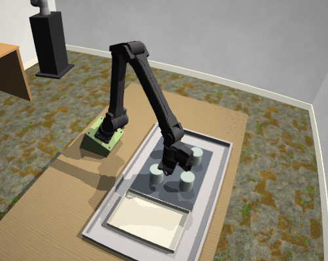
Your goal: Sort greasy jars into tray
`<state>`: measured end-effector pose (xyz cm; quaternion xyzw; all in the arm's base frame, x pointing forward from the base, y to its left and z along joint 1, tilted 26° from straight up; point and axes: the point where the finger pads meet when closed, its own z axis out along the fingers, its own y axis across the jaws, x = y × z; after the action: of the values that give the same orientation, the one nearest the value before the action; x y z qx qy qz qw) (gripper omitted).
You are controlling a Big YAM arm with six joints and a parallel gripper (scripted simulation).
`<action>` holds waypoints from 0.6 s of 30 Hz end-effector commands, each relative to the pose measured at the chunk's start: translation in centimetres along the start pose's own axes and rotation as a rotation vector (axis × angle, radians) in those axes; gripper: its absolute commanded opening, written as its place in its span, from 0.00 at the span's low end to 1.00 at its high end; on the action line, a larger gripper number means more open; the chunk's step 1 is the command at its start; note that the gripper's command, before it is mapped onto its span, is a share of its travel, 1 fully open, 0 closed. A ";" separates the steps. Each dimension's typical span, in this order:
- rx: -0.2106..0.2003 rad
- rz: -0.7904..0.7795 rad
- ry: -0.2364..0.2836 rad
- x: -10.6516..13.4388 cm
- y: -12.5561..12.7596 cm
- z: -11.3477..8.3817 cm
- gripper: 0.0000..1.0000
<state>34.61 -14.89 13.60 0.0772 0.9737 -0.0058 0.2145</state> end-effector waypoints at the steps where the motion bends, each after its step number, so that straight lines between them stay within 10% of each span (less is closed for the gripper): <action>1: 0.006 -0.006 -0.018 0.0 -0.3 -0.4 0.00; 18: 0.006 -0.006 -0.018 0.2 -0.3 -0.4 0.00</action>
<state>34.52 -14.85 13.62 0.0760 0.9734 -0.0067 0.2161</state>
